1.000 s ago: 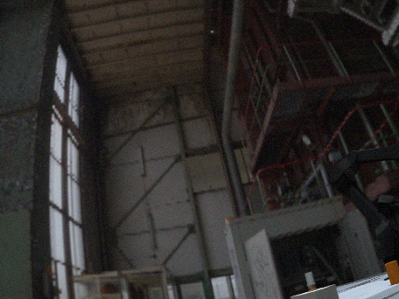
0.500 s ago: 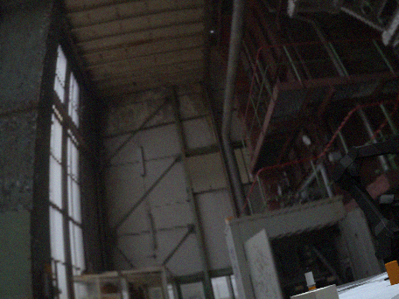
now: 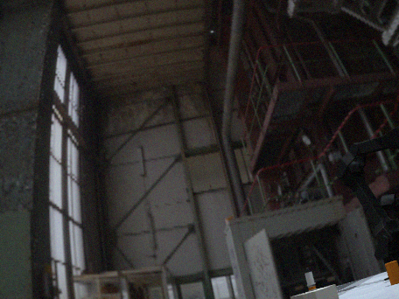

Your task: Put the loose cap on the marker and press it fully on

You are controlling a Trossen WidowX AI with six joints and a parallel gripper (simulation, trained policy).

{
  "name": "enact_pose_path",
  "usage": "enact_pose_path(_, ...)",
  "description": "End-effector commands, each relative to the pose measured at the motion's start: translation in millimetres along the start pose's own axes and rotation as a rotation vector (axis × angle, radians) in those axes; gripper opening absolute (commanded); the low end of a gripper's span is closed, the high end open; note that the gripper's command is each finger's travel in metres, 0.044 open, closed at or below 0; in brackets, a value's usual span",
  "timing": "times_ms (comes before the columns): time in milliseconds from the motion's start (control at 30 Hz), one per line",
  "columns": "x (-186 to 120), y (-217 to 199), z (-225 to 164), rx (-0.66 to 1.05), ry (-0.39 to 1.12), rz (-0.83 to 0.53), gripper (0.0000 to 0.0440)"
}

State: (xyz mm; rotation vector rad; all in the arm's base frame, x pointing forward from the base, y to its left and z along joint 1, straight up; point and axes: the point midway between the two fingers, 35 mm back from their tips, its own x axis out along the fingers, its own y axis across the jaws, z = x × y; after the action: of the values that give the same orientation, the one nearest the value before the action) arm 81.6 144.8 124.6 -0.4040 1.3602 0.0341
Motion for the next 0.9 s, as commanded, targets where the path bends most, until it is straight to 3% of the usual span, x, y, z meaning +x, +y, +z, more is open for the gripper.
enact_pose_path(0, -1.3, 4.6, 4.9, 0.027, 0.032, 0.024, 0.0267)
enact_pose_path(867, -3.2, 16.7, 45.0, 0.248, 0.175, 0.157, 0.0294)
